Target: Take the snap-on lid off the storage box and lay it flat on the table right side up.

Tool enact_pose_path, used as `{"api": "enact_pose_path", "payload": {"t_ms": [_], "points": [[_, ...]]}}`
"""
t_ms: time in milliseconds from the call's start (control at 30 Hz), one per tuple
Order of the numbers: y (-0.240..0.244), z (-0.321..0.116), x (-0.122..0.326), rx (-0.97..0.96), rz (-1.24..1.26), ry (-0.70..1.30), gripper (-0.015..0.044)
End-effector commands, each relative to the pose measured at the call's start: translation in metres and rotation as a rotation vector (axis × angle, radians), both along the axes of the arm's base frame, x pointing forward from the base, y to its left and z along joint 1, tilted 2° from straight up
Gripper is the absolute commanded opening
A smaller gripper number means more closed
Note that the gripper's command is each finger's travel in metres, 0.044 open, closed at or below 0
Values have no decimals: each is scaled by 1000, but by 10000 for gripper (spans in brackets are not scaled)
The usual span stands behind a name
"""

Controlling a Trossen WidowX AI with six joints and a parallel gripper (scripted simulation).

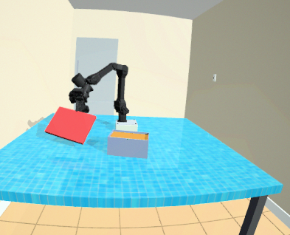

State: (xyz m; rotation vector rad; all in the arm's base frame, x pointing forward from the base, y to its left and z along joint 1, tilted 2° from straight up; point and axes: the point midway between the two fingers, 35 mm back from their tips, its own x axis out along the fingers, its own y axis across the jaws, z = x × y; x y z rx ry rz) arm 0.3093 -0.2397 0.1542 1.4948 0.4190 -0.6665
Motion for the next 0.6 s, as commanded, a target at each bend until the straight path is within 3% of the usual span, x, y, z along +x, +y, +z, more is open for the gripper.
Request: {"api": "enact_pose_path", "payload": {"t_ms": [0,567], "points": [[0,-1,1,-6,9,-8,0],[-1,-15,1,-6,9,-8,0]]}}
